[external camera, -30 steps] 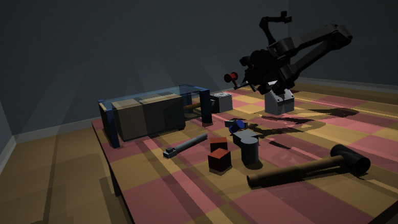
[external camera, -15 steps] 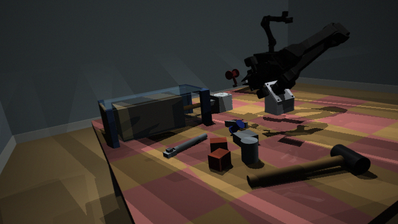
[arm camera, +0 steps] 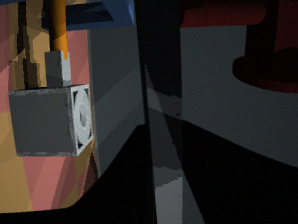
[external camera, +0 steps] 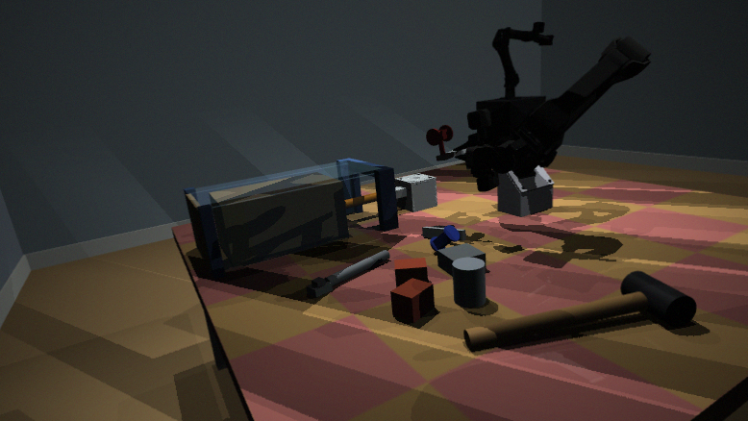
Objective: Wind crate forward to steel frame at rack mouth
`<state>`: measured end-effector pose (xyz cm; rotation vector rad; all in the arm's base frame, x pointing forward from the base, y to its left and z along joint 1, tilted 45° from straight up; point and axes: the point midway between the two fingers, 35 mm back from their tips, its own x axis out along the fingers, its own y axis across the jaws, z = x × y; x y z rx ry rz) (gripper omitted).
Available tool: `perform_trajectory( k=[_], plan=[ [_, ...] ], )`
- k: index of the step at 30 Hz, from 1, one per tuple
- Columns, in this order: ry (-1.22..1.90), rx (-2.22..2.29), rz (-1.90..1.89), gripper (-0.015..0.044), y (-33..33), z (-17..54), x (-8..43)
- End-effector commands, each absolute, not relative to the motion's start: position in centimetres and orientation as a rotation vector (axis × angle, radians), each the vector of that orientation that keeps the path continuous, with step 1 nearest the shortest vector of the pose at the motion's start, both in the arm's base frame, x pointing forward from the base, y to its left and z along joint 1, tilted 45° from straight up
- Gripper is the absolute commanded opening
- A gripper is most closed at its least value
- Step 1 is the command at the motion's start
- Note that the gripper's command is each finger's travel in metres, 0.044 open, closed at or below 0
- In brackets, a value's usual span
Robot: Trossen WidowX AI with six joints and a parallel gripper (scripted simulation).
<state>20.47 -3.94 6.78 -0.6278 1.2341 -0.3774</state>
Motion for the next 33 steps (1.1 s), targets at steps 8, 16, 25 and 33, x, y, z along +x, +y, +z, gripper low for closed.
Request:
perform_trajectory(
  k=[8,16,25,33],
  plan=[
    [1.206,-0.690,-0.467,0.0000,-4.1,6.9,20.4],
    [1.221,-0.668,-0.454,0.0000,-4.1,6.2,20.7],
    [1.261,-0.607,-0.461,0.0000,-5.5,3.1,22.2],
    [1.271,-0.595,-0.449,0.0000,-7.2,0.3,23.8]
  ],
)
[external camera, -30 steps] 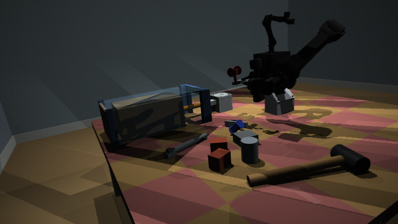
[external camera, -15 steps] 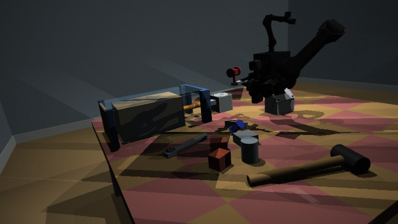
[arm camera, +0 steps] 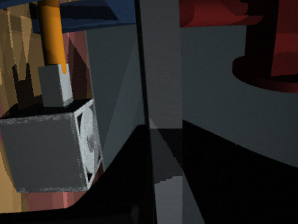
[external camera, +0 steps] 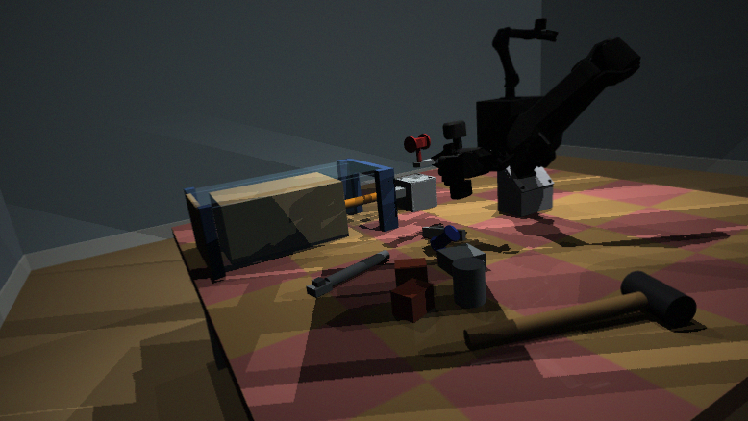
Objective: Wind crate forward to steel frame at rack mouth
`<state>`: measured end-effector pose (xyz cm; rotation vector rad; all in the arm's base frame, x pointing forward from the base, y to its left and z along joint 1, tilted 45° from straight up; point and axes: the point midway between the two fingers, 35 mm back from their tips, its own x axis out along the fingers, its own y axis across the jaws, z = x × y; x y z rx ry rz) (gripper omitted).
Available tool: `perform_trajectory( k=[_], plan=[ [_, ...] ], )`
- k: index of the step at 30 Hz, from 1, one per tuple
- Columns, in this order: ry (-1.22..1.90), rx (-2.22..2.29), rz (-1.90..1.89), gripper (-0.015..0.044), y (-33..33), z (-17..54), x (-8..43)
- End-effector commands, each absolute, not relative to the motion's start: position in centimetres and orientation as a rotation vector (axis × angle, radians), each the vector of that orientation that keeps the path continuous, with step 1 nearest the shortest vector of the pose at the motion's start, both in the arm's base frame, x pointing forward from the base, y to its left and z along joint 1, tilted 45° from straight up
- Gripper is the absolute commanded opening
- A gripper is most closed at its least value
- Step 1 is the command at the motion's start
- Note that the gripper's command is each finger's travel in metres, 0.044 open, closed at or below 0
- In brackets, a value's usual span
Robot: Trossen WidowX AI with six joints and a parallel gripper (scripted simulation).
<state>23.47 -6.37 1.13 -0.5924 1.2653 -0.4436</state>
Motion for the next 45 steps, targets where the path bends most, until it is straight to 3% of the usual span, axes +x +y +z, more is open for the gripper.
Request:
perform_trajectory(
  k=[1,18,36,45],
  plan=[
    [1.272,-0.595,-0.448,0.0000,-7.5,0.0,24.0],
    [1.272,-0.607,-0.446,0.0000,-12.8,-5.2,25.4],
    [1.258,-0.674,-0.478,0.0000,-18.8,-9.3,23.6],
    [1.243,-0.681,-0.486,0.0000,-18.9,-9.9,23.3]
  ],
)
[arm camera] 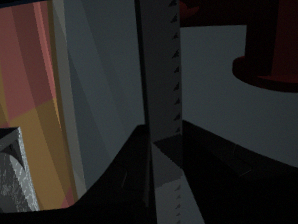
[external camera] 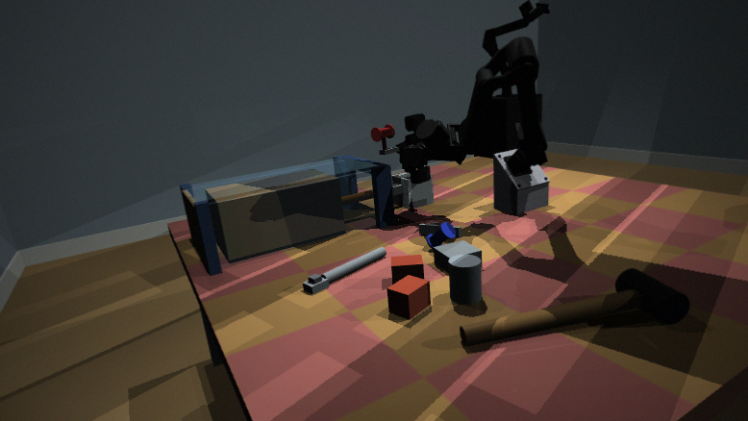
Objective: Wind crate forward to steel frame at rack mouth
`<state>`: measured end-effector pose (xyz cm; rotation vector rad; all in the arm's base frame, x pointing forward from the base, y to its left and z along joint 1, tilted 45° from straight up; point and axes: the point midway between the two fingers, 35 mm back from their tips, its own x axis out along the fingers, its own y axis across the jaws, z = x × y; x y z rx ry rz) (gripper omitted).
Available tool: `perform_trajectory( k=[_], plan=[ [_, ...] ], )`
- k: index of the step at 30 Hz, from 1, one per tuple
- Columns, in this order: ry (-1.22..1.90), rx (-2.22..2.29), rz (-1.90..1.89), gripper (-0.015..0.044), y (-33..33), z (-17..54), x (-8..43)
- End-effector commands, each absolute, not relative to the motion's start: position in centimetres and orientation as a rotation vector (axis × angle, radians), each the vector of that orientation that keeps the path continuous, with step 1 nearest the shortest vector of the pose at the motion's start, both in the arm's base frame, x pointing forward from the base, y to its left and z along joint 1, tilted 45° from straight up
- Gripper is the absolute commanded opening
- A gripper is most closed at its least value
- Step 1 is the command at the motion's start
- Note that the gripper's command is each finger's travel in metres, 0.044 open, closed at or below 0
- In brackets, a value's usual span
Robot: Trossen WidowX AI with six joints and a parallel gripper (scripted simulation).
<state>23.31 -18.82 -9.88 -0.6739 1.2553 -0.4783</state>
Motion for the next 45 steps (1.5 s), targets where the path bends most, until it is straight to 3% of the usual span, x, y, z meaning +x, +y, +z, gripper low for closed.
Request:
perform_trajectory(
  k=[1,45],
  plan=[
    [1.232,-0.682,-0.489,0.0000,-18.9,-10.1,23.3],
    [1.192,-0.683,-0.496,0.0000,-16.5,-11.9,23.0]
  ],
)
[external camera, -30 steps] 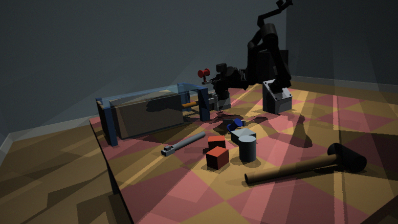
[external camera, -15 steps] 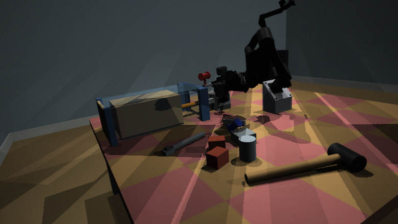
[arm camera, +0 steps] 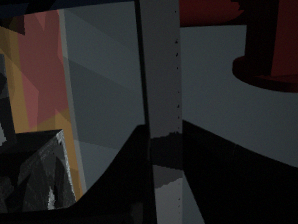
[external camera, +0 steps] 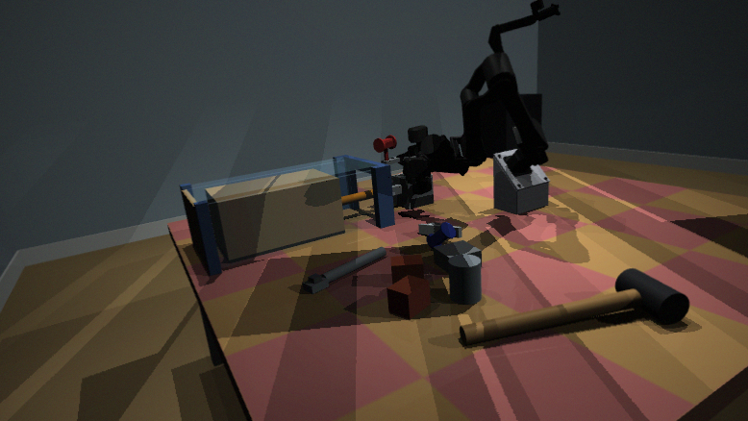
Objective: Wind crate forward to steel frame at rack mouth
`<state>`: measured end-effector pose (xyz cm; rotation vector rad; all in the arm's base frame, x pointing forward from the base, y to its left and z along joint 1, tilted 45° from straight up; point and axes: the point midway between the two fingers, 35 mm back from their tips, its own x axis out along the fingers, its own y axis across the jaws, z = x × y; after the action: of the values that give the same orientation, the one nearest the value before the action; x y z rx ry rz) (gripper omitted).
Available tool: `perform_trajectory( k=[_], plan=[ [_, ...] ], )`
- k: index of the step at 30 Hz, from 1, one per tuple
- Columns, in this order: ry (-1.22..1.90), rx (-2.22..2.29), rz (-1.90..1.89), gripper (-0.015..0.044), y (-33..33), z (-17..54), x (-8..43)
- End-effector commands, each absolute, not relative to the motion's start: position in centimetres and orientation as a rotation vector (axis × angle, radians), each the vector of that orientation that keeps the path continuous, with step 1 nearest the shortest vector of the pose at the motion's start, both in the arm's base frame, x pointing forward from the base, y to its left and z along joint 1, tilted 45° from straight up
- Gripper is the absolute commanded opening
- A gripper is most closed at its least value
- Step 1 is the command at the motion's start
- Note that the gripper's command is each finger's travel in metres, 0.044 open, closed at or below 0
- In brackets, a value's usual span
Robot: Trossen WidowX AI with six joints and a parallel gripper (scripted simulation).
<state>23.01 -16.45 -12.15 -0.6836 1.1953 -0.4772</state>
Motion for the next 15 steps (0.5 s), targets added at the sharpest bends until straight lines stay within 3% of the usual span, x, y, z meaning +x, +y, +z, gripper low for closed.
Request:
perform_trajectory(
  k=[1,15],
  plan=[
    [1.191,-0.684,-0.496,0.0000,-16.42,-11.91,22.95],
    [1.183,-0.685,-0.493,0.0000,-15.69,-12.28,22.82]
  ],
)
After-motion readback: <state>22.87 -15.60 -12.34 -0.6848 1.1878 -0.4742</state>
